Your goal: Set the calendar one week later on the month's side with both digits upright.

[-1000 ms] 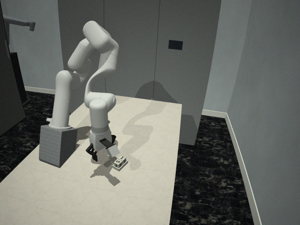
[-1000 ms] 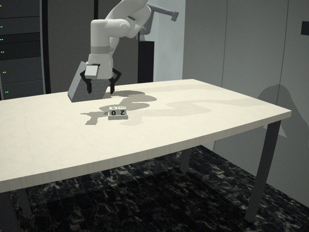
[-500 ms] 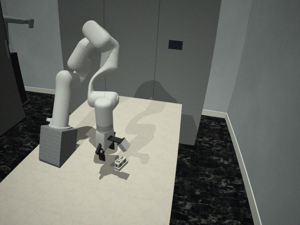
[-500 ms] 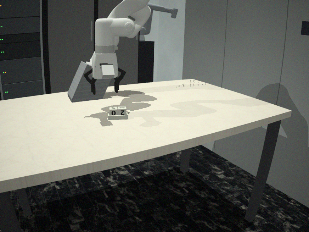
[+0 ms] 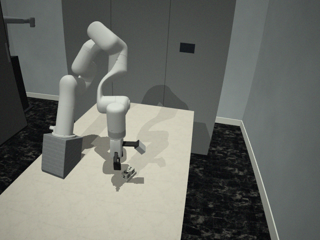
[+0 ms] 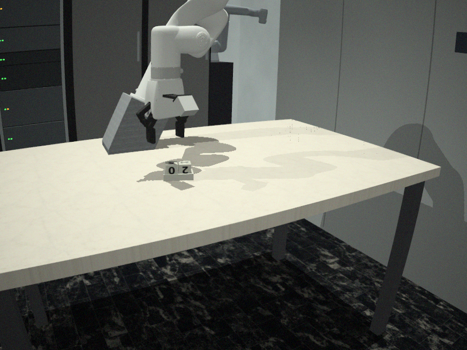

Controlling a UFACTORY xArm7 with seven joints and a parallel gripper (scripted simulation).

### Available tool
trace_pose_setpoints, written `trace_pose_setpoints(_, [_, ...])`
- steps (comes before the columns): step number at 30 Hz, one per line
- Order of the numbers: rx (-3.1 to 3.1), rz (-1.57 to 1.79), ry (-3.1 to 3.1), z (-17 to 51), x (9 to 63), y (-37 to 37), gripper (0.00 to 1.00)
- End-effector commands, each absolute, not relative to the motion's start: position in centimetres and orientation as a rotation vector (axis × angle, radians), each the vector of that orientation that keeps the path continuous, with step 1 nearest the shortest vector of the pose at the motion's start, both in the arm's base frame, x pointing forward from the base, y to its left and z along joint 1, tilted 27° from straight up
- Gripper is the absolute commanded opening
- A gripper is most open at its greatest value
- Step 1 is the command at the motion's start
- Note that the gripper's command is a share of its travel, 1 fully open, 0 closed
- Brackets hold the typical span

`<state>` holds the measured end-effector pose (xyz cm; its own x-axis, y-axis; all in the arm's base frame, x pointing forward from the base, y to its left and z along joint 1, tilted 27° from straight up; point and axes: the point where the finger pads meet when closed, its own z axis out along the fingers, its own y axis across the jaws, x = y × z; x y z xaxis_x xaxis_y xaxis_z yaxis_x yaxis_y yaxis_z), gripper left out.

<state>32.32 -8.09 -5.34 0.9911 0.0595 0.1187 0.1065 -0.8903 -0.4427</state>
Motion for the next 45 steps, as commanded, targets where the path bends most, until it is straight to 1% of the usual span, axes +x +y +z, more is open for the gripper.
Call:
trace_pose_setpoints(1, [-2.659, -0.209, -0.332, -4.8, 33.2, -7.9, 1.0])
trace_pose_setpoints(7, [-2.646, -0.241, -0.466, -4.6, 33.6, -7.8, 1.0])
trace_pose_setpoints(8, [-2.627, -0.27, -0.594, -4.3, 34.1, -7.6, 1.0])
trace_pose_setpoints(27, [-2.451, -0.415, -1.237, -2.7, 36.4, -6.6, 1.0])
trace_pose_setpoints(37, [-2.378, -0.452, -1.409, -2.3, 37.0, -6.3, 1.0])
trace_pose_setpoints(38, [-2.378, -0.452, -1.409, -2.3, 37.0, -6.3, 0.49])
trace_pose_setpoints(45, [-2.378, -0.452, -1.409, -2.3, 37.0, -6.3, 0.49])
